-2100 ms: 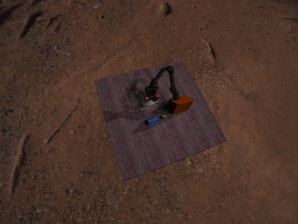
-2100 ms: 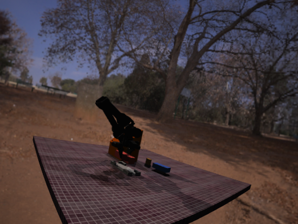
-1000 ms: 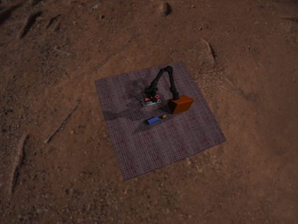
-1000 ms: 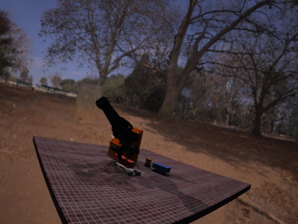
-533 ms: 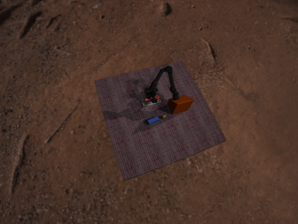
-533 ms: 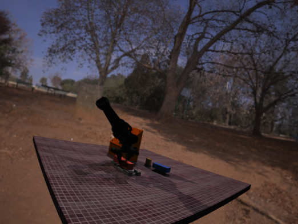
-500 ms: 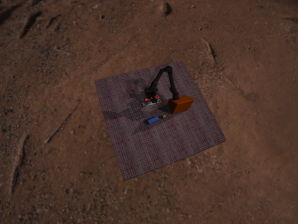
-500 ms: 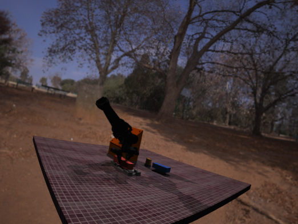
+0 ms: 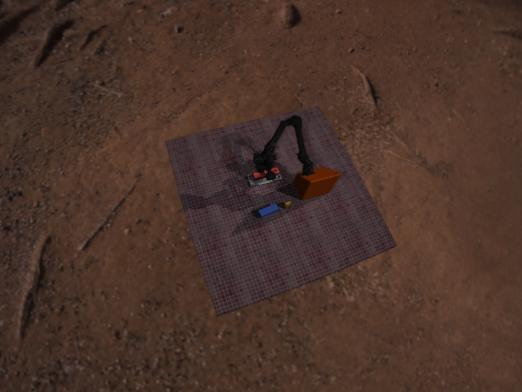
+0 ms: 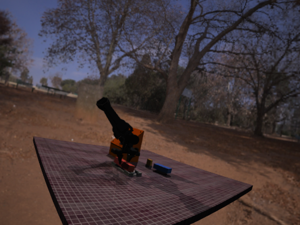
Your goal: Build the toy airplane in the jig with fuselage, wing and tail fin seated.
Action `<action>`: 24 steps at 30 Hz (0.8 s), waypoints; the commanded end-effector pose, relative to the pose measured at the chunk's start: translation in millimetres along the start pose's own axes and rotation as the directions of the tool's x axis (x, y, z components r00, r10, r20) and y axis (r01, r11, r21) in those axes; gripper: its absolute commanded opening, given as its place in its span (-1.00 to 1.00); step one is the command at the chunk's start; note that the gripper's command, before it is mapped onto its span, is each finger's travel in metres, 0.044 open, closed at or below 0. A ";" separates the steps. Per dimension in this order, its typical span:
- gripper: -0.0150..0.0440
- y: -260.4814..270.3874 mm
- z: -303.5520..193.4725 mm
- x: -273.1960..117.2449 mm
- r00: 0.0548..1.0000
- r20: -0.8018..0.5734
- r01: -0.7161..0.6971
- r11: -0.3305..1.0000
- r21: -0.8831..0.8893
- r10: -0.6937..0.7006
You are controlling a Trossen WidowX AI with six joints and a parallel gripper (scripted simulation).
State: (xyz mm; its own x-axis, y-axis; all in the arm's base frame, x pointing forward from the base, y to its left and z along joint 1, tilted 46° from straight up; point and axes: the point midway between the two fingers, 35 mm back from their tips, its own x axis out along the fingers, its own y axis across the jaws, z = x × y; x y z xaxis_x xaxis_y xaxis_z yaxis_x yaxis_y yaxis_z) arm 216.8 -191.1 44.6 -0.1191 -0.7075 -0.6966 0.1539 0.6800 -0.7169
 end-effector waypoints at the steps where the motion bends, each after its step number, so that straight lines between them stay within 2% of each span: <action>1: 0.68 -0.1 -0.1 -0.1 1.000 -0.001 0.000 1.000 0.002 0.000; 5: 1.00 -0.1 -0.1 -0.1 1.000 -0.001 0.000 1.000 0.002 0.000; 14: 1.00 0.2 0.4 -2.4 1.000 -0.001 -0.001 1.000 0.002 0.001; 16: 1.00 2.1 4.0 -21.0 1.000 0.000 -0.009 1.000 0.001 0.009; 21: 1.00 1.4 2.2 -96.5 1.000 0.001 -0.011 1.000 -0.002 0.011; 24: 1.00 1.4 2.0 -106.7 1.000 0.001 -0.008 1.000 -0.002 0.008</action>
State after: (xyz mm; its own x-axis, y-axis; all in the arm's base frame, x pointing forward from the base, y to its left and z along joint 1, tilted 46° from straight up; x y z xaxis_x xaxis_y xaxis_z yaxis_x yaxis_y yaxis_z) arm 231.5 -142.5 88.0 -0.1146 -0.6961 -0.7087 0.1514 0.6929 -0.7050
